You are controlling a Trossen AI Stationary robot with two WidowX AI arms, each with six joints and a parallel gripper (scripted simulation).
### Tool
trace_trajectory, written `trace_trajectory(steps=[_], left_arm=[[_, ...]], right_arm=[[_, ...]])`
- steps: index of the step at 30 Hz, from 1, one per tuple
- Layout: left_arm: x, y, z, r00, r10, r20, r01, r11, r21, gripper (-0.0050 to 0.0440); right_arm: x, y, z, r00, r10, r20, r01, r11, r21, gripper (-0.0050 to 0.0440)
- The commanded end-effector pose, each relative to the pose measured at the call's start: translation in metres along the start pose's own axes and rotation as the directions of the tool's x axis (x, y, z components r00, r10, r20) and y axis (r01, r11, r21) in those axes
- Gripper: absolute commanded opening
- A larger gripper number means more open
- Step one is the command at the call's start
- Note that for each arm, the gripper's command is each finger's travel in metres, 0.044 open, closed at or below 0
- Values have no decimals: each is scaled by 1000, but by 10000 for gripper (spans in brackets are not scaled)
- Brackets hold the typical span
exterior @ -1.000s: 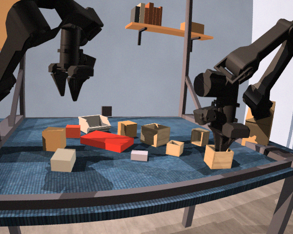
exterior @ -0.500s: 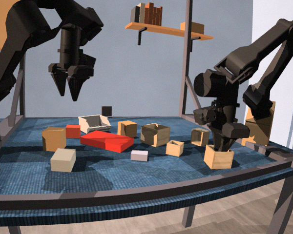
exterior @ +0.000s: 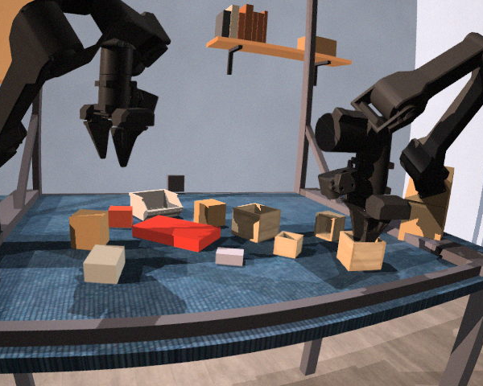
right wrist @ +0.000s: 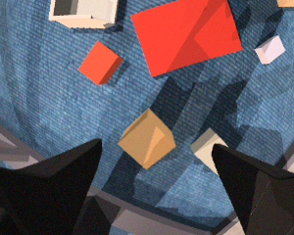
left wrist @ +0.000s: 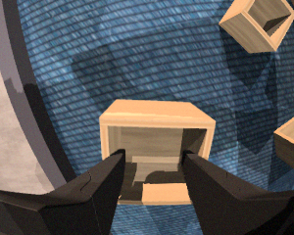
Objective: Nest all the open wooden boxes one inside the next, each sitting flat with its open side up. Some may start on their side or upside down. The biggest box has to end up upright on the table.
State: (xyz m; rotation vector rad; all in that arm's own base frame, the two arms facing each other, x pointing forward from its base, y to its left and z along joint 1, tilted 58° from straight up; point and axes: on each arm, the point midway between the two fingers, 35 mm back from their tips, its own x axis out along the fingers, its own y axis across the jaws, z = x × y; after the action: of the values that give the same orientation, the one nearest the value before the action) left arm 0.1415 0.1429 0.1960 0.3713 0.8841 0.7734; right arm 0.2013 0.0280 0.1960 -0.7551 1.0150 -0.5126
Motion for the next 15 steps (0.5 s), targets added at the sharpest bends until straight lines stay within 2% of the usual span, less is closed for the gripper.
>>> trace_trajectory(steps=[1,15], left_arm=[[-14,2,4,1000,5,9,-5,1000,-20,265],[-39,4,3,1000,10,14,-10,1000,-16,265]], right_arm=[[-1,-1,1,1000,0,2,0,1000,1,400],[-1,-1,1,1000,0,2,0,1000,1,400]])
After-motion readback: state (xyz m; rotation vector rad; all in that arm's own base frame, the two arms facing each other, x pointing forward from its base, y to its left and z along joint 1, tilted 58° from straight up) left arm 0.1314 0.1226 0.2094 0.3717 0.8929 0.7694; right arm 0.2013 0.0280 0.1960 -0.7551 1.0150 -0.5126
